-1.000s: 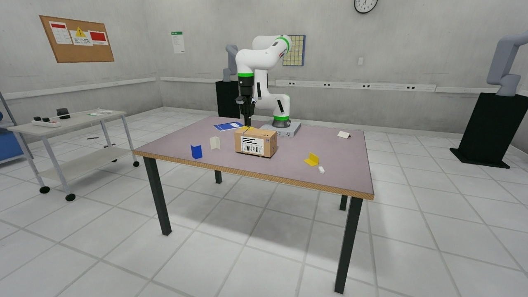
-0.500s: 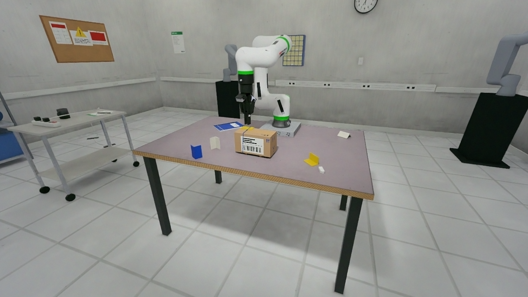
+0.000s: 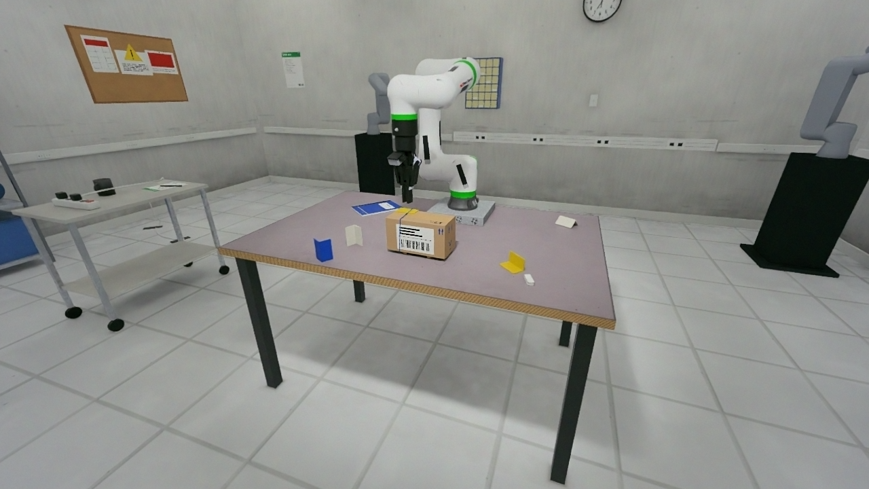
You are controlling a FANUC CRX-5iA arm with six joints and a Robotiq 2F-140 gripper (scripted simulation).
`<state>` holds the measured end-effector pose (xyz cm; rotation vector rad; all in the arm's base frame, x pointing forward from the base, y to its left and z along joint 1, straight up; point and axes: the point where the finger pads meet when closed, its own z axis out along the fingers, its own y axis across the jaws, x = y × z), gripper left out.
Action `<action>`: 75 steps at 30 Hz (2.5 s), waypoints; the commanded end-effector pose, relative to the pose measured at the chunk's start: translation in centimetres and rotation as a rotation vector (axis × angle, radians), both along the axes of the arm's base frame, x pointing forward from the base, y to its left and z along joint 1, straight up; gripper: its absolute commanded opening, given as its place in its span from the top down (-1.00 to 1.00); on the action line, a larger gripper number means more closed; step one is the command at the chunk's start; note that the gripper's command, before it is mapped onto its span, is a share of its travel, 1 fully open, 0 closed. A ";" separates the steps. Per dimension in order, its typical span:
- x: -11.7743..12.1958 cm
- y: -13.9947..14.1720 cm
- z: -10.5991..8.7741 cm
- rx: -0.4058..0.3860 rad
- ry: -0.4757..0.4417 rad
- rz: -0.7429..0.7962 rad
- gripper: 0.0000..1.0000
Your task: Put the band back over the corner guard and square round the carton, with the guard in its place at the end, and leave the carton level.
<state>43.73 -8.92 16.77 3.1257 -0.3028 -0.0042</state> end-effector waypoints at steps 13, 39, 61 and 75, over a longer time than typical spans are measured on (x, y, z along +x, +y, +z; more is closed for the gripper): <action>0.0 0.0 0.2 -0.001 -0.002 0.000 0.63; 9.1 2.0 -0.4 0.000 -0.002 0.210 0.63; 9.1 2.0 -0.6 0.000 -0.002 0.210 0.63; 9.2 2.0 -1.4 0.000 -0.002 0.210 0.63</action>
